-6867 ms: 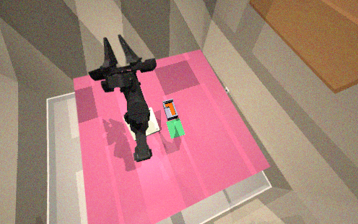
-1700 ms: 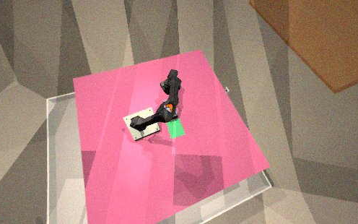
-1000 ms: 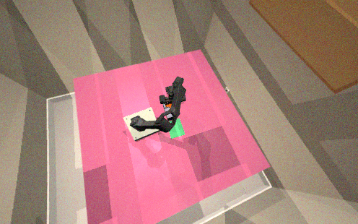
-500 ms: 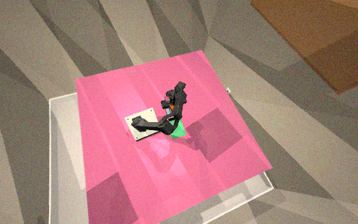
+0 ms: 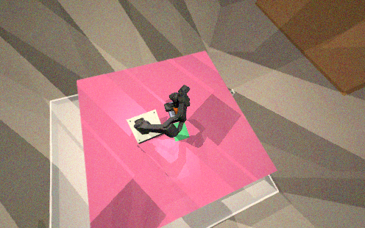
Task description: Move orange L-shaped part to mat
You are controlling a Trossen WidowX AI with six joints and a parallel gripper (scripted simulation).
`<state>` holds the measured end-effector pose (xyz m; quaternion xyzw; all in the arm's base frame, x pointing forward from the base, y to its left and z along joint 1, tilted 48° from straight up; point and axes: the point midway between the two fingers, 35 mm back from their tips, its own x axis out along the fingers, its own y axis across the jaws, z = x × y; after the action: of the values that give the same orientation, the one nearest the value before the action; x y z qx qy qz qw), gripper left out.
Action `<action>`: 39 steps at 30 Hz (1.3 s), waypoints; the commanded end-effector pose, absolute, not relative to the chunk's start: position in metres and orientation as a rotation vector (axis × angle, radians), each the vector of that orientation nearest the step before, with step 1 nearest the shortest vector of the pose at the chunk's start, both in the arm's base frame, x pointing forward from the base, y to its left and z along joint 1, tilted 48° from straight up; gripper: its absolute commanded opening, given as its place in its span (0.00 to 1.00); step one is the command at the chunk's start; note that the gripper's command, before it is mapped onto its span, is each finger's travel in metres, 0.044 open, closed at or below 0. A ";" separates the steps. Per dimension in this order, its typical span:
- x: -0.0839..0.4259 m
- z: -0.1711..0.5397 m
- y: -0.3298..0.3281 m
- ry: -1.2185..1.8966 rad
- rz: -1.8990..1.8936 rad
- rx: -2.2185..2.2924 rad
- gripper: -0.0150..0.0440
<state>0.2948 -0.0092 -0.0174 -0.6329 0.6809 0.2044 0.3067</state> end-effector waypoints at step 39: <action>0.293 -0.035 -0.031 1.805 0.539 -1.675 0.25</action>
<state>0.2933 -0.0304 -0.0355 -0.6332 0.6815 0.2039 0.3050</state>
